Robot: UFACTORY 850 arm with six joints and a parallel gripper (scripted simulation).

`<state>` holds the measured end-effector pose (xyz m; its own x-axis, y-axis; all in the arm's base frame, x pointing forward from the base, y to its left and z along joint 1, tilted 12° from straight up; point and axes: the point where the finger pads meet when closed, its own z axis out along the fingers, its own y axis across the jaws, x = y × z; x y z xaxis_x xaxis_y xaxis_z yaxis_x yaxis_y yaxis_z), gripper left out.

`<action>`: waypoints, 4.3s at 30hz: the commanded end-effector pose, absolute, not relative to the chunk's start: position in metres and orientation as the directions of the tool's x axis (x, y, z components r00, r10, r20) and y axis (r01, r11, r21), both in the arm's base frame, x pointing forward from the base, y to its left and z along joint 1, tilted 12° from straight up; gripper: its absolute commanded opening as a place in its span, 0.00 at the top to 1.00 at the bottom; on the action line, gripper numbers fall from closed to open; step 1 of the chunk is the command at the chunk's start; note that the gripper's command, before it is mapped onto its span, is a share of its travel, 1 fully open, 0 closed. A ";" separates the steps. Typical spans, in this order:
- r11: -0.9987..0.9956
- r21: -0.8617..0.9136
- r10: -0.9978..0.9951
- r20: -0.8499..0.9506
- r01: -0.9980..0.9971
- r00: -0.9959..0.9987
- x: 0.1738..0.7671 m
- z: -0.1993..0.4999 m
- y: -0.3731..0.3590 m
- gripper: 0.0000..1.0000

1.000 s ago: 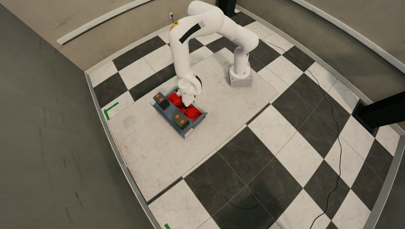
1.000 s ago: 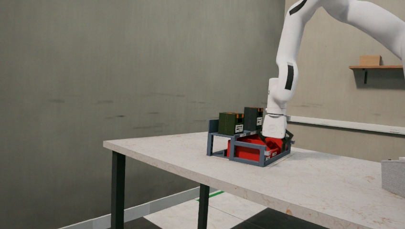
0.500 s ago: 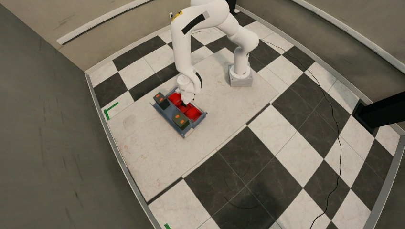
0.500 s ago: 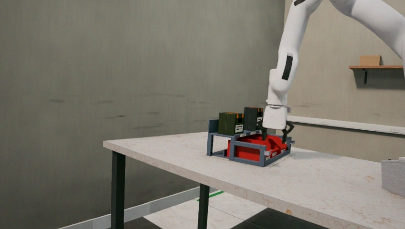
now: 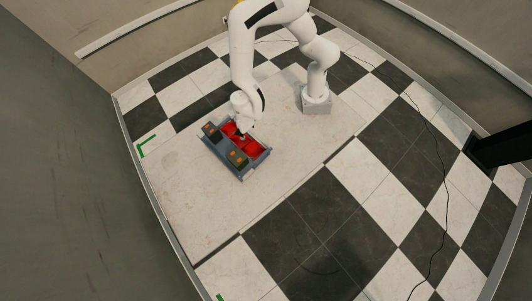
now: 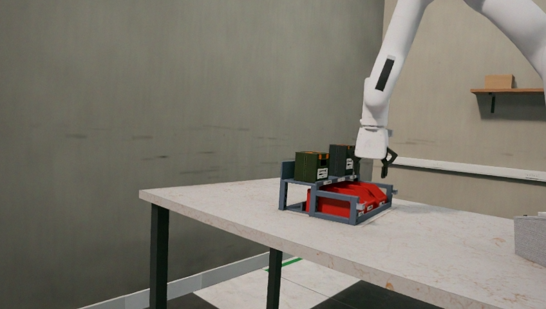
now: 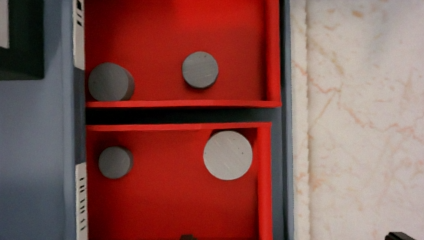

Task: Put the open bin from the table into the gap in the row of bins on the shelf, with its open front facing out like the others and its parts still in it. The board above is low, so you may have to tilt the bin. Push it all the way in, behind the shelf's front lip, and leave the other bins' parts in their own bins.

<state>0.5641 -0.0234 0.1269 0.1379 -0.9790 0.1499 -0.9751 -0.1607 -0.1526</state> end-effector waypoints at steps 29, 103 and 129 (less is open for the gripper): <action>-0.161 -0.146 -0.979 0.146 -0.976 0.140 0.562 0.136 -0.023 0.00; -0.161 -0.146 -0.979 0.146 -0.976 0.140 0.563 0.127 -0.024 0.00; -0.161 -0.146 -0.979 0.146 -0.976 0.140 0.563 0.127 -0.024 0.00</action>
<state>0.5621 -0.0240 0.1266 0.1397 -0.9794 0.1458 -0.9763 -0.1608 -0.1446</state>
